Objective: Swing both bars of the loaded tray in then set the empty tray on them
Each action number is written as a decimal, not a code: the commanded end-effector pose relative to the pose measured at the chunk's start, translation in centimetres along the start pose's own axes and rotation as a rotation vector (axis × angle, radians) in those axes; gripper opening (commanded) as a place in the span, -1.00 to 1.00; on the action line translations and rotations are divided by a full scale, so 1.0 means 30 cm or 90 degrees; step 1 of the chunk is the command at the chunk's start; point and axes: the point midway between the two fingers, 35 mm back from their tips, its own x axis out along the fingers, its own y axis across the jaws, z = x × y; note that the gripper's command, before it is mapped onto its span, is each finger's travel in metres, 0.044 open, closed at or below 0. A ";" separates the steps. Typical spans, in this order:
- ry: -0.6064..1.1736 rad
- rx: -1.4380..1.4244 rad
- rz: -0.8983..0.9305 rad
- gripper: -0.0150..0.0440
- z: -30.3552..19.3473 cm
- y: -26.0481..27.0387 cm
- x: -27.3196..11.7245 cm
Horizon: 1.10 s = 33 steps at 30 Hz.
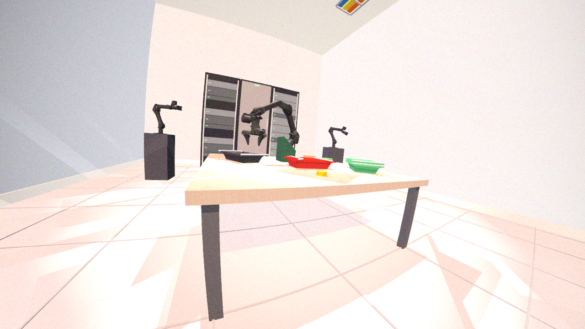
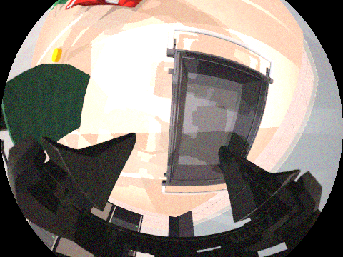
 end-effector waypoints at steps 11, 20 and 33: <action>0.002 -0.049 0.019 1.00 -0.088 0.028 0.121; 0.001 -0.049 0.018 1.00 -0.086 0.030 0.302; 0.001 -0.050 0.018 0.75 -0.085 0.036 0.352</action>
